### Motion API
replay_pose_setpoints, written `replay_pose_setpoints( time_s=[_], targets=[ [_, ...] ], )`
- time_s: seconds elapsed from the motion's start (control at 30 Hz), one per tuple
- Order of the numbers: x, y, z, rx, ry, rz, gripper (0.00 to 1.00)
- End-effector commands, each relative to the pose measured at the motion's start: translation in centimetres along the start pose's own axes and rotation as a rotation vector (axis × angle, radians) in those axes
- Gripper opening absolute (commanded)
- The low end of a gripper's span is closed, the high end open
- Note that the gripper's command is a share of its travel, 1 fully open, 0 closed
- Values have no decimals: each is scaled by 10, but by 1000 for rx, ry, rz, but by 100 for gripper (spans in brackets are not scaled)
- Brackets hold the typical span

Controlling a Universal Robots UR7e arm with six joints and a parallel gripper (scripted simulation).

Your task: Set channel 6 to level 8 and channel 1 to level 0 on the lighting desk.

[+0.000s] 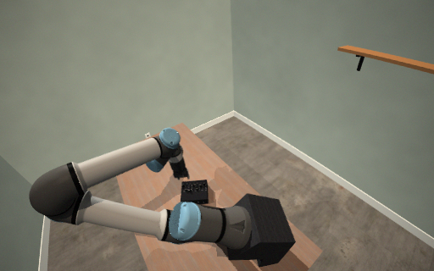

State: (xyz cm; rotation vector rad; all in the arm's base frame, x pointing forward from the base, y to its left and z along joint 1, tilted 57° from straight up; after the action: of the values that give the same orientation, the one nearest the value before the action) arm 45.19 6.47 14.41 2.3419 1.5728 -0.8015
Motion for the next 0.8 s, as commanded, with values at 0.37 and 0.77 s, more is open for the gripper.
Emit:
replay_pose_setpoints(
  time_s=[0.37,0.77],
  targets=[
    [-35,0,0,-1,1,-3,100],
    [-36,0,0,-1,1,-3,100]
  ],
)
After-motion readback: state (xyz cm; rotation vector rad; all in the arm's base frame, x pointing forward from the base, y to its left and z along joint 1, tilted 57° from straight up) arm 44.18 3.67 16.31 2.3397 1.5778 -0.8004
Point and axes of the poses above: the point where the finger pads meet when closed, its own x axis out along the fingers, its own z axis across the jaws, y = z × x, the point moved 6 cm from there along -x, back along the fingers, and after that the axes turned 6 degrees about x, right-handed, at the moved point
